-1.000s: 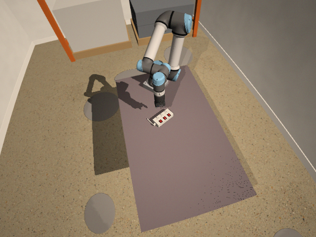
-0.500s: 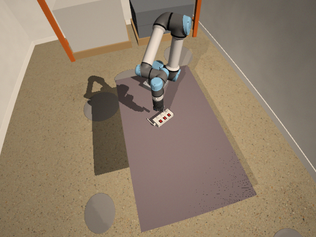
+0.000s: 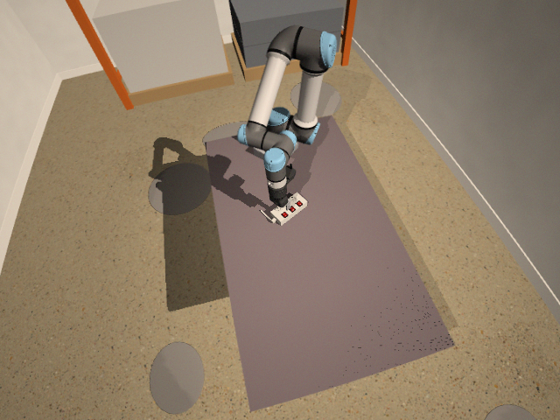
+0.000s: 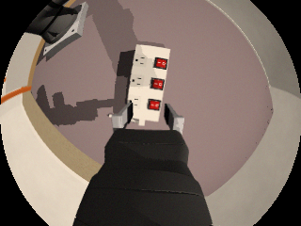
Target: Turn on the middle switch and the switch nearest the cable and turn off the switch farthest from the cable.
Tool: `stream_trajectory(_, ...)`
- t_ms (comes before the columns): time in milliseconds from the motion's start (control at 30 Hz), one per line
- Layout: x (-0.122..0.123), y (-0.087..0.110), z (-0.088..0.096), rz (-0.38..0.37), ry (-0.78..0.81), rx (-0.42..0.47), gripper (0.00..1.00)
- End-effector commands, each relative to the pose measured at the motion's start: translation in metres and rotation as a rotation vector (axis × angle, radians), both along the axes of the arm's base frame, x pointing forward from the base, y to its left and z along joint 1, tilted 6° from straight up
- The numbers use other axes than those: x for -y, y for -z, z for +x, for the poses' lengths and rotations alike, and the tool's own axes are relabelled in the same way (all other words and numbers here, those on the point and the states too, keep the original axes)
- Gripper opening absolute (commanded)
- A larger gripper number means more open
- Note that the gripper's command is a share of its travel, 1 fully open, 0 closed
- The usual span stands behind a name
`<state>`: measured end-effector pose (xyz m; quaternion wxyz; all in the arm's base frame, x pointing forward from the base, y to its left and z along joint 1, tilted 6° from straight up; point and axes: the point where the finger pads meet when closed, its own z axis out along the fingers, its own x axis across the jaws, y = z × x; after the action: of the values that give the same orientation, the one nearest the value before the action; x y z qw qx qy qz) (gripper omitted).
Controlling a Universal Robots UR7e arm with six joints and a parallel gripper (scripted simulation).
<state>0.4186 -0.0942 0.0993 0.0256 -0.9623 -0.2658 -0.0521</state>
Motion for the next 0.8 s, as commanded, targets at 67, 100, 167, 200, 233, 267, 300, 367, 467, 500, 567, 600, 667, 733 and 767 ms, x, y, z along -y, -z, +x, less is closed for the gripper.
stream_trajectory(67, 0.0016, 0.0054, 0.0064, 0.001, 0.105, -0.009, 1.0)
stream_trajectory(100, 0.0017, 0.0059, 0.0068, 0.001, 0.113, -0.01, 1.0)
stream_trajectory(167, 0.0018, 0.0064, 0.0073, 0.002, 0.121, -0.011, 1.0)
stream_trajectory(200, 0.0019, 0.0065, 0.0074, 0.002, 0.123, -0.011, 1.0)
stream_trajectory(233, 0.0019, 0.0066, 0.0075, 0.002, 0.124, -0.011, 1.0)
stream_trajectory(267, 0.0019, 0.0066, 0.0075, 0.002, 0.124, -0.011, 1.0)
stream_trajectory(300, 0.0019, 0.0066, 0.0075, 0.002, 0.124, -0.011, 0.0)
stream_trajectory(367, 0.0019, 0.0066, 0.0075, 0.002, 0.124, -0.011, 0.0)
stream_trajectory(467, 0.0019, 0.0066, 0.0075, 0.002, 0.124, -0.011, 0.0)
stream_trajectory(500, 0.0019, 0.0066, 0.0075, 0.002, 0.124, -0.011, 0.0)
stream_trajectory(567, 0.0019, 0.0066, 0.0075, 0.002, 0.124, -0.011, 0.0)
stream_trajectory(600, 0.0019, 0.0066, 0.0075, 0.002, 0.124, -0.011, 0.0)
stream_trajectory(667, 0.0019, 0.0066, 0.0075, 0.002, 0.124, -0.011, 0.0)
stream_trajectory(733, 0.0019, 0.0066, 0.0075, 0.002, 0.124, -0.011, 0.0)
stream_trajectory(767, 0.0019, 0.0066, 0.0075, 0.002, 0.124, -0.011, 0.0)
